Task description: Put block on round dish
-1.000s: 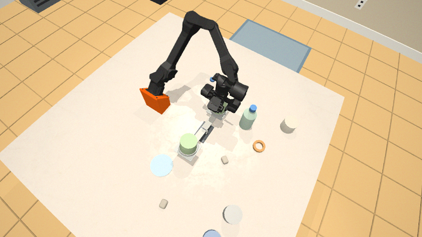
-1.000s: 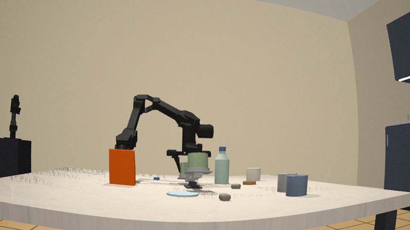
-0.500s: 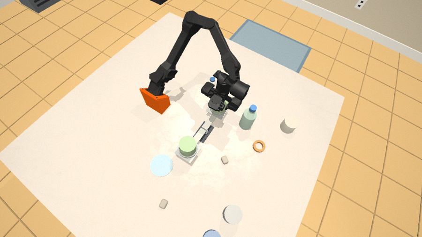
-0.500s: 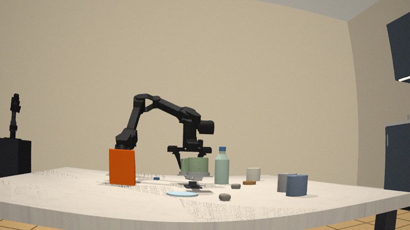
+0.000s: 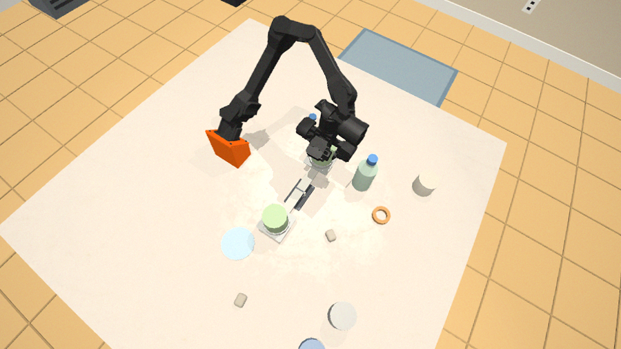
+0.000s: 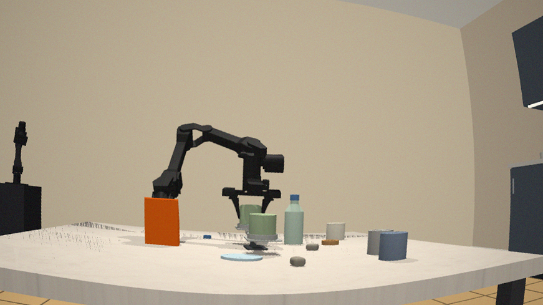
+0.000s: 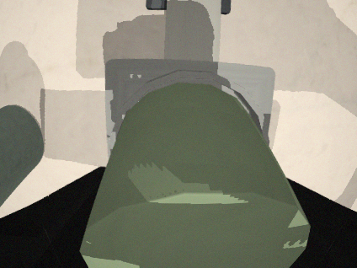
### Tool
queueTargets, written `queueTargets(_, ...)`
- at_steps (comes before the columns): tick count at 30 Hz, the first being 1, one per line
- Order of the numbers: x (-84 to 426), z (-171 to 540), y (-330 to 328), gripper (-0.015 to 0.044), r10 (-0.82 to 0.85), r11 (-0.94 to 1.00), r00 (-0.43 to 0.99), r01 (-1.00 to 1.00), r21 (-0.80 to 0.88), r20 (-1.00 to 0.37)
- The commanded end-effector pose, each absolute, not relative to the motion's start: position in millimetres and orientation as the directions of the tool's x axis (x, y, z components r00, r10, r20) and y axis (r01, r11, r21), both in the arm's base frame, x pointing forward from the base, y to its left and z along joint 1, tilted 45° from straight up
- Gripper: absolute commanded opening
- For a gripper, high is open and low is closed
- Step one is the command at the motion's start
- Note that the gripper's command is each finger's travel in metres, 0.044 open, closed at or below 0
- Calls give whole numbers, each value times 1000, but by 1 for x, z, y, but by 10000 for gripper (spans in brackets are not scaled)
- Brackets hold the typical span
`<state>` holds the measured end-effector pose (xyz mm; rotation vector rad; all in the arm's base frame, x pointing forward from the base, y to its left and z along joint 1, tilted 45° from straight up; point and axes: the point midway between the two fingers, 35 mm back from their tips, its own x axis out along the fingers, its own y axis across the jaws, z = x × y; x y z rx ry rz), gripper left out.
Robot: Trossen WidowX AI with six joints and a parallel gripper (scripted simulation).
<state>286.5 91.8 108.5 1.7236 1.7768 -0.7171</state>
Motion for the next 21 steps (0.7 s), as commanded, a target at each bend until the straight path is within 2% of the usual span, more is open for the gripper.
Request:
queueTargets(1,291,114,87,0,698,31,-6,999,21,-716)
queueTargets(21,292,131,69,0,697,31,-7,999,21,-717)
